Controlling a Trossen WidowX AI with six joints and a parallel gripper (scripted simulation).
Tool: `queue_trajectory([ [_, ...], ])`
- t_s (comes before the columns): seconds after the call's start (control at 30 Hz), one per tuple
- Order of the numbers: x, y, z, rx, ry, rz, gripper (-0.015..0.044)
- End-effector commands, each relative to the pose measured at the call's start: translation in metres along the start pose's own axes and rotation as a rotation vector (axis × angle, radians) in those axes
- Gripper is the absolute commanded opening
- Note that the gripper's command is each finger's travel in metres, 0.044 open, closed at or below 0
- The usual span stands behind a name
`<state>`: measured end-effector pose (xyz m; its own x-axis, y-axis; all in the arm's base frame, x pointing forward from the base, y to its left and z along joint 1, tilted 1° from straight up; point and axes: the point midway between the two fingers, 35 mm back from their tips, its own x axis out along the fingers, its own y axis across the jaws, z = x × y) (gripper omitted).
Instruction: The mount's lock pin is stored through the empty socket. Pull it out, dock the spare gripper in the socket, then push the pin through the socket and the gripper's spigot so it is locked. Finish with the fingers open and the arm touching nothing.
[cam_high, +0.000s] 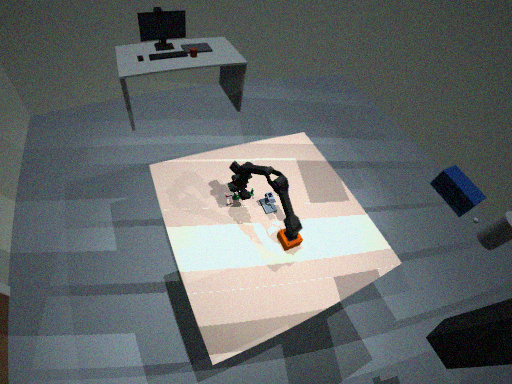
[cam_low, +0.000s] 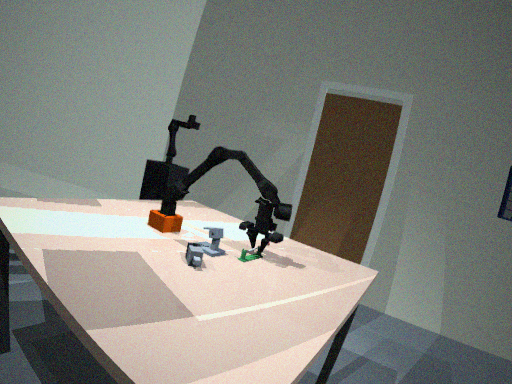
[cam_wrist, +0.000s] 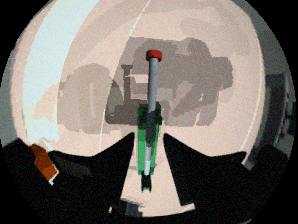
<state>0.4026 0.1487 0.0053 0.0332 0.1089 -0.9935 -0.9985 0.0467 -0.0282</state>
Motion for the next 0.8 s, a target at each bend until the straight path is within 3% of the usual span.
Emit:
queue_trajectory([
  [0.0, 0.0070, 0.0006, -0.0014, -0.005, 0.004, 0.002, 0.0180],
  [0.17, 0.0094, 0.0007, -0.0017, -0.005, 0.004, 0.002, 0.0180],
  [0.37, 0.0094, 0.0007, -0.0017, -0.005, 0.004, 0.002, 0.0023],
  [0.77, 0.0049, 0.0011, -0.0012, -0.003, 0.003, 0.002, 0.0000],
])
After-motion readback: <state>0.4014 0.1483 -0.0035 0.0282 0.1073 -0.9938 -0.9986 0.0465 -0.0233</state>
